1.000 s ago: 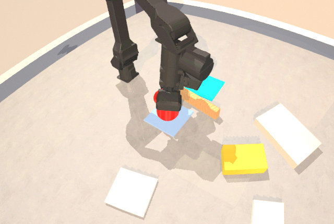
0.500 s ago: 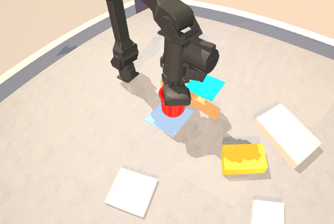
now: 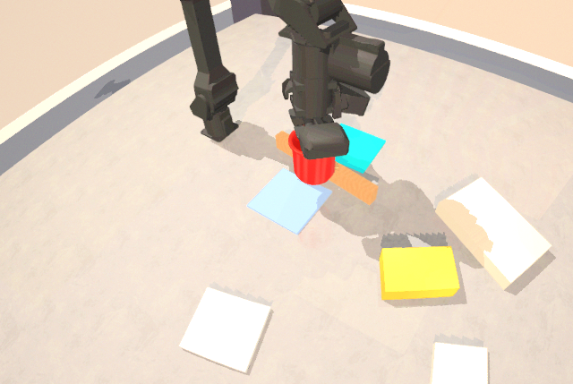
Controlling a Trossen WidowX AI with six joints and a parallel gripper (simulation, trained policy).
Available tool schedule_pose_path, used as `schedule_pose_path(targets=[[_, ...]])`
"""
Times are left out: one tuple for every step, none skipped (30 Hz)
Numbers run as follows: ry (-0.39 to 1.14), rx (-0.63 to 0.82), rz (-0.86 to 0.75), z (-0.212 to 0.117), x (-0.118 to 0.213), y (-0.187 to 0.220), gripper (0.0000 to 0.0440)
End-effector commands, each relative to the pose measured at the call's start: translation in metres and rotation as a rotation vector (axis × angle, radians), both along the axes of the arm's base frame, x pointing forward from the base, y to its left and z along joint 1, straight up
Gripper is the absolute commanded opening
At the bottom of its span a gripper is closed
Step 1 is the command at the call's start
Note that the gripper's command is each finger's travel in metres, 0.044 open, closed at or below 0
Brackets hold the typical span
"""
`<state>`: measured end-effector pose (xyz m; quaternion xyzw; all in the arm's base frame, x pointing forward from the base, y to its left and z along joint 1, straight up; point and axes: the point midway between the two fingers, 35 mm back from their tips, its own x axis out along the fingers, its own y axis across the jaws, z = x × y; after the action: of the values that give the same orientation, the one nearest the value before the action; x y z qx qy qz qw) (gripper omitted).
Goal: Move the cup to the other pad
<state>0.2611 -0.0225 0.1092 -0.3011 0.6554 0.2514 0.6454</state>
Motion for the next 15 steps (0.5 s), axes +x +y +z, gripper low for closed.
schedule_pose_path(targets=[[-0.038,0.008,0.023,0.012,0.007,0.010,0.0000],[-0.043,0.009,0.028,0.013,0.008,0.013,0.0000],[-0.048,0.010,0.034,0.015,0.009,0.015,0.0000],[-0.054,0.011,0.040,0.016,0.010,0.018,0.0000],[-0.059,0.012,0.046,0.017,0.011,0.021,0.0000],[-0.064,0.013,0.052,0.018,0.012,0.024,0.0000],[-0.070,0.014,0.058,0.018,0.013,0.027,0.0000],[-0.075,0.015,0.064,0.019,0.014,0.030,0.0000],[-0.080,0.016,0.070,0.020,0.015,0.033,0.0000],[-0.085,0.017,0.076,0.020,0.016,0.036,0.0000],[-0.089,0.018,0.082,0.021,0.017,0.039,0.0001],[-0.094,0.019,0.088,0.021,0.018,0.042,0.0000],[-0.098,0.019,0.095,0.021,0.018,0.045,0.0000],[-0.102,0.020,0.101,0.021,0.019,0.048,0.0000],[-0.106,0.021,0.107,0.021,0.019,0.051,0.0000]])
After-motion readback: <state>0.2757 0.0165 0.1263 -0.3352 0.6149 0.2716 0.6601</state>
